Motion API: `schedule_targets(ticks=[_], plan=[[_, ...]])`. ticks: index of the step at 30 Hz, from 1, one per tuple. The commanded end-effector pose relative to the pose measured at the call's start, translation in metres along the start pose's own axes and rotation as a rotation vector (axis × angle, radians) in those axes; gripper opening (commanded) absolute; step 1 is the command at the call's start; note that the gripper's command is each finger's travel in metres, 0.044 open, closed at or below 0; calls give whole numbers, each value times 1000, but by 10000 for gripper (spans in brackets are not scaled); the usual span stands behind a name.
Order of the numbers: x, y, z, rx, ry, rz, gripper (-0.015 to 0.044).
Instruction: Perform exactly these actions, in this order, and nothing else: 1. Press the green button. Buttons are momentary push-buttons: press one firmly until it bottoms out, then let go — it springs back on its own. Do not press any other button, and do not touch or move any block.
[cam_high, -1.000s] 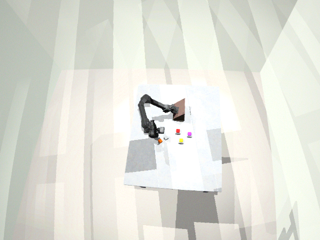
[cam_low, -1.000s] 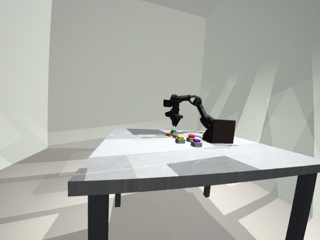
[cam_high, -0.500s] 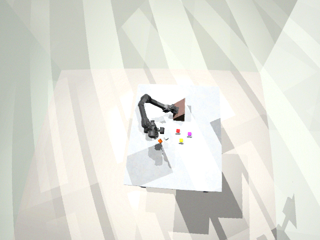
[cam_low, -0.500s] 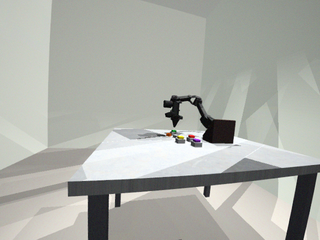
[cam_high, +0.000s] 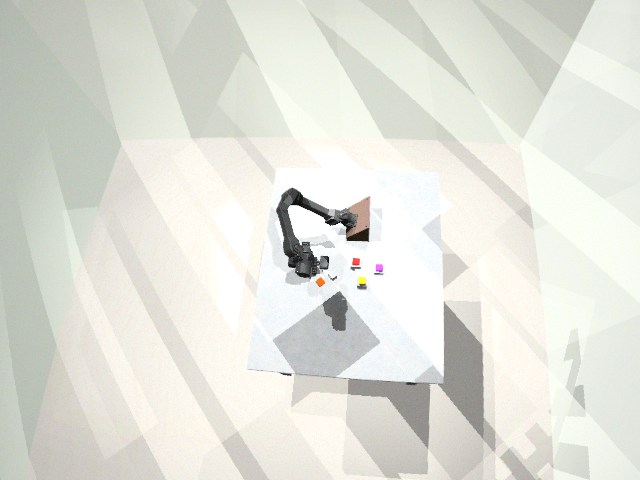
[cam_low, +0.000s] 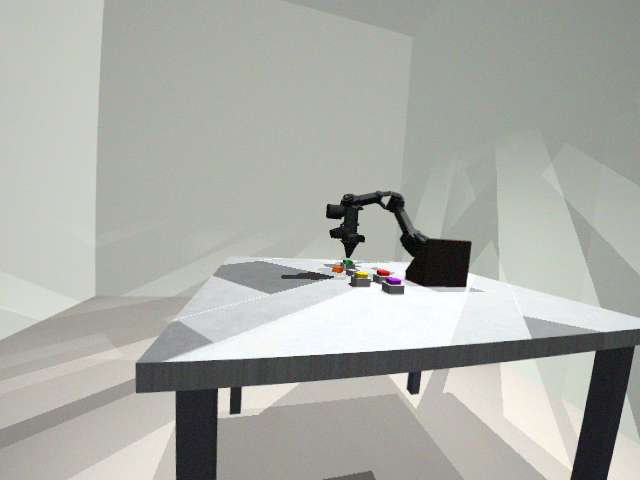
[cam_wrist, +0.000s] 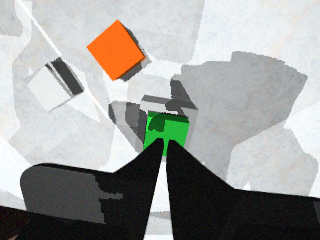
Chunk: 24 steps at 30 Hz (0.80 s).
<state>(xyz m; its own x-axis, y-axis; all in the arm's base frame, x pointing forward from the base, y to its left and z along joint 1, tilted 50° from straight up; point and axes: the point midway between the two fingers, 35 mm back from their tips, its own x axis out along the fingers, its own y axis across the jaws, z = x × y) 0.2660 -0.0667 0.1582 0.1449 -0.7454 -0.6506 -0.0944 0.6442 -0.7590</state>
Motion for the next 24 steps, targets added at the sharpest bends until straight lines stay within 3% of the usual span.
schedule_targets(ticks=[1,24], plan=[[8,0,-1,-3,2,-4,20],[21,-1,-2,-2,2,-6,20]])
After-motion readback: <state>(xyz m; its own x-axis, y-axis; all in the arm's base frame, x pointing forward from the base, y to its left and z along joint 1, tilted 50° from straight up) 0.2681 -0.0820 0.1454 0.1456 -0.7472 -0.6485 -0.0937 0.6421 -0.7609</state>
